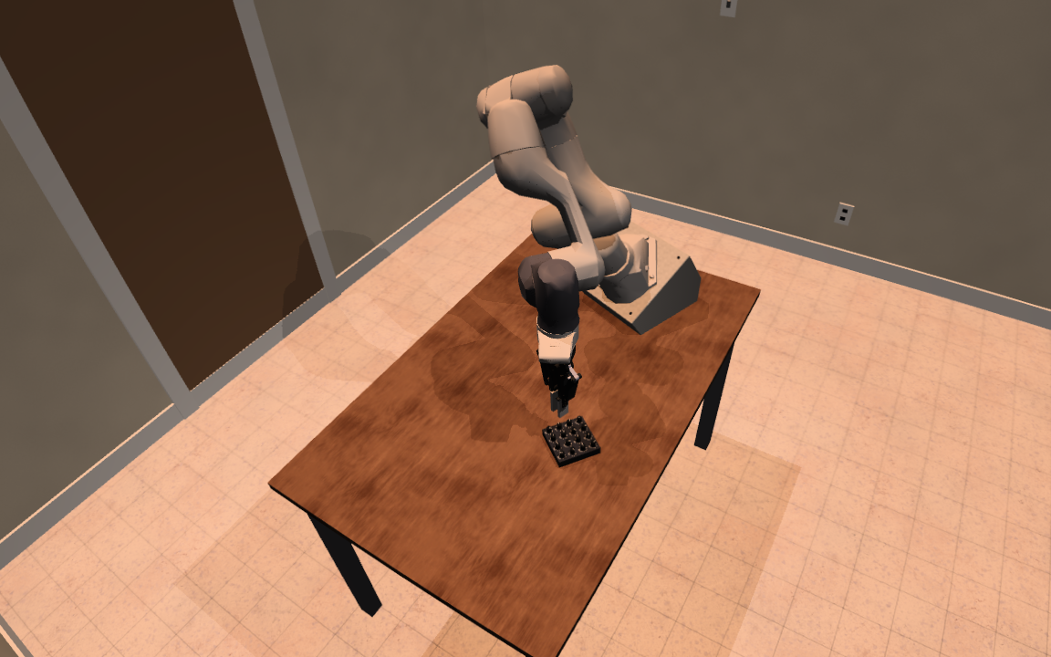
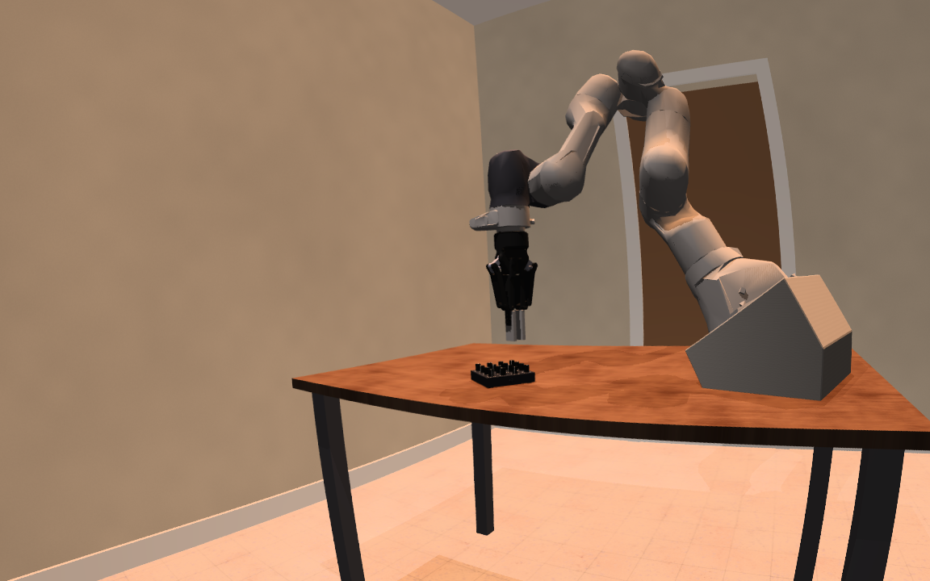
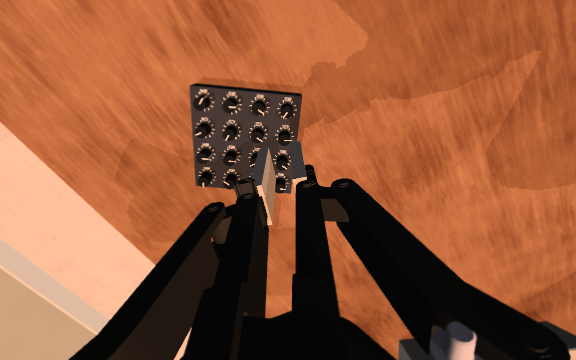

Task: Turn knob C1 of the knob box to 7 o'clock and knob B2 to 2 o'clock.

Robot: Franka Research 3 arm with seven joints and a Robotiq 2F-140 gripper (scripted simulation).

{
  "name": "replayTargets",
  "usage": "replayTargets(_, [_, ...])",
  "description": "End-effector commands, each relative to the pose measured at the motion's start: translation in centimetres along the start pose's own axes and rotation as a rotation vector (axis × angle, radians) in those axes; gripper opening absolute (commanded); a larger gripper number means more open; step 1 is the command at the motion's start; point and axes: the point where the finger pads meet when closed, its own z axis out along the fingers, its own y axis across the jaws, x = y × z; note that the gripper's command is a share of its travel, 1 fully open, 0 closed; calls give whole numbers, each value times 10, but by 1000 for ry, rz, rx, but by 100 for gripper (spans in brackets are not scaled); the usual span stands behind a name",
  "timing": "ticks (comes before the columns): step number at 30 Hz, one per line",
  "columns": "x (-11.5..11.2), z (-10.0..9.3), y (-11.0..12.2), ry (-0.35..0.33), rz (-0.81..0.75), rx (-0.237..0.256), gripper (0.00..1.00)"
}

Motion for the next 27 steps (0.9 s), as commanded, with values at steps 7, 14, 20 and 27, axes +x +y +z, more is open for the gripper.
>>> replayTargets(7, [1,-1,1,2,-8,-1,12])
replayTargets(14, [1,2,1,2,-8,-1,12])
replayTargets(20, [1,4,1,2,-8,-1,12])
replayTargets(27, [1,12,1,2,-8,-1,12])
